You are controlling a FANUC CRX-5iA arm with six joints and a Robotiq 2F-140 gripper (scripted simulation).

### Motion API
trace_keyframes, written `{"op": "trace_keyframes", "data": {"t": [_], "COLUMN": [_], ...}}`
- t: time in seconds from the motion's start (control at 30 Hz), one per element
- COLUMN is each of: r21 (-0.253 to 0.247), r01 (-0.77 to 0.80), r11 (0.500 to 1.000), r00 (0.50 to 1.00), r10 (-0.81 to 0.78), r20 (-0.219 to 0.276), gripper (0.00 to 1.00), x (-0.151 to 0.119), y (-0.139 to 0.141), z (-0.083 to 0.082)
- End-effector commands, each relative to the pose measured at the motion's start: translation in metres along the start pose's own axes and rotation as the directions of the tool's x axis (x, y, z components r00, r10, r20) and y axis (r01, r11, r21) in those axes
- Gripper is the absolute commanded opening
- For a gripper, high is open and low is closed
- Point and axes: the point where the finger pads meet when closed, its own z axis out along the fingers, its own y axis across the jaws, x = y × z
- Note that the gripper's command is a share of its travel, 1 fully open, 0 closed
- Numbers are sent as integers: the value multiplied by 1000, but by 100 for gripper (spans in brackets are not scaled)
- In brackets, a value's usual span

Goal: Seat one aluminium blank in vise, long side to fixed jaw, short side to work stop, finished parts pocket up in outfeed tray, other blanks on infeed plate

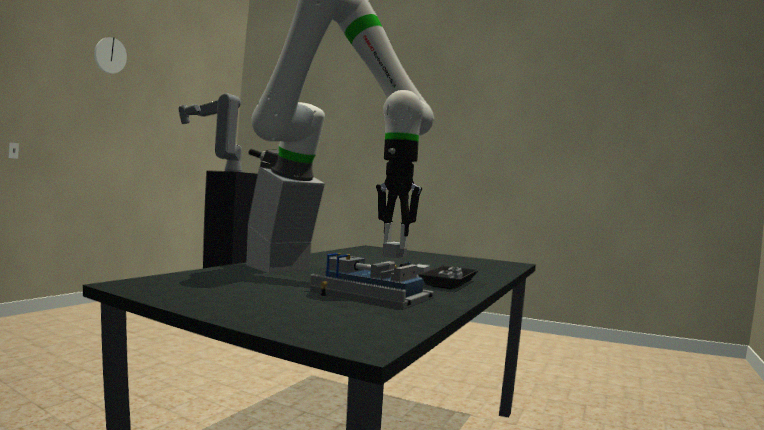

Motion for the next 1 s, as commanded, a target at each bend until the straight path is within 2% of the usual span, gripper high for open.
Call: {"op": "trace_keyframes", "data": {"t": [0.0, 0.97], "r21": [0, 0], "r01": [0, 0], "r11": [1000, 1000], "r00": [1000, 1000], "r10": [0, 0], "r20": [0, 0], "gripper": [0, 0], "x": [0, 0], "y": [0, 0], "z": [1, 17]}}
